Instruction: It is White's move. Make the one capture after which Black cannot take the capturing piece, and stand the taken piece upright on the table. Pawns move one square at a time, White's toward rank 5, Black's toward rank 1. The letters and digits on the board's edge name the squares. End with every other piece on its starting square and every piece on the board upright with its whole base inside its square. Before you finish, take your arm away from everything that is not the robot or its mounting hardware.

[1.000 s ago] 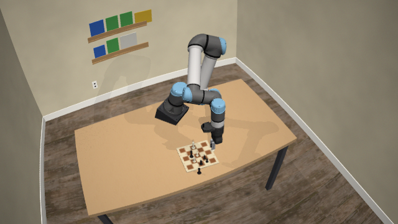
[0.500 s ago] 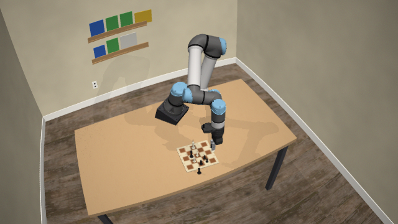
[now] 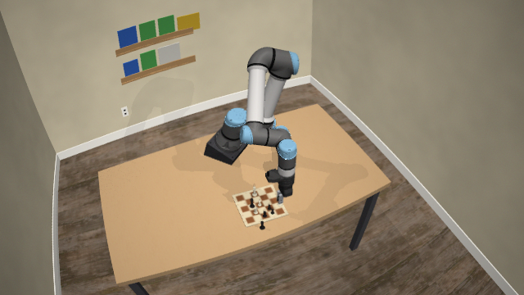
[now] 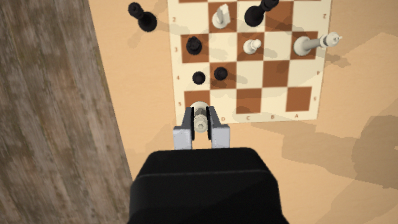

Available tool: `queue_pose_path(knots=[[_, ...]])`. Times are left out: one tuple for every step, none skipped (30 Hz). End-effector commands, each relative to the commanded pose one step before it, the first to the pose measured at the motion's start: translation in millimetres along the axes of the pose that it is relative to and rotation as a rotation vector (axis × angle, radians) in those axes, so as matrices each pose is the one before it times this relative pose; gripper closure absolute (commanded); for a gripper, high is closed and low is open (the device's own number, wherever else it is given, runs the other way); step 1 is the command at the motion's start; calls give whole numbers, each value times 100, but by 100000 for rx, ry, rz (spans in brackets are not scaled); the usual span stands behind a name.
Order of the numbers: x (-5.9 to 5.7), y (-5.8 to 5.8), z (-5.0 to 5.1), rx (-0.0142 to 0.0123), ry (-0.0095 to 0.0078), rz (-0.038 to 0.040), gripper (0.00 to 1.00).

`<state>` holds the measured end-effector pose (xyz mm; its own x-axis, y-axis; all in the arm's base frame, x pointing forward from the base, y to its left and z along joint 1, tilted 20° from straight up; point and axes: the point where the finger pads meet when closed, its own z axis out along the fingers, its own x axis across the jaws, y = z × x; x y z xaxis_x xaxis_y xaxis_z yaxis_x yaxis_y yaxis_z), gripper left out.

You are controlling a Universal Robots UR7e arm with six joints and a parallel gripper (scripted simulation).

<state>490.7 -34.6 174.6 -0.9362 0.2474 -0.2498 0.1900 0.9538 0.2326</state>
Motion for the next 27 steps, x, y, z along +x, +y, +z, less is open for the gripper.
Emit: queue_pose_path(knots=[[-245, 3, 2326, 137, -378, -11, 100], [-6, 4, 404, 0, 0, 0, 100], [-6, 3, 372, 0, 0, 0, 100], [-6, 3, 332, 0, 0, 0, 100], [-4, 3, 292, 0, 0, 0, 100], [-4, 2, 248, 0, 0, 0, 100], [-2, 2, 207, 0, 0, 0, 100], [-3, 1, 165, 0, 0, 0, 100], [-2, 1, 126, 0, 0, 0, 100], [-1, 1, 90, 0, 0, 0, 100], [-1, 1, 58, 0, 0, 0, 100], [0, 0, 32, 0, 0, 0, 100], [0, 0, 0, 0, 0, 0, 100], [0, 0, 0, 0, 0, 0, 100], [0, 0, 12, 0, 0, 0, 100], [0, 0, 2, 0, 0, 0, 100], [0, 0, 0, 0, 0, 0, 100], [0, 0, 0, 0, 0, 0, 100], [0, 0, 0, 0, 0, 0, 100], [0, 0, 0, 0, 0, 0, 100], [0, 0, 0, 0, 0, 0, 100], [0, 0, 0, 0, 0, 0, 100], [0, 0, 0, 0, 0, 0, 100], [0, 0, 0, 0, 0, 0, 100], [0, 0, 0, 0, 0, 0, 100], [0, 0, 0, 0, 0, 0, 100], [0, 0, 0, 0, 0, 0, 100]])
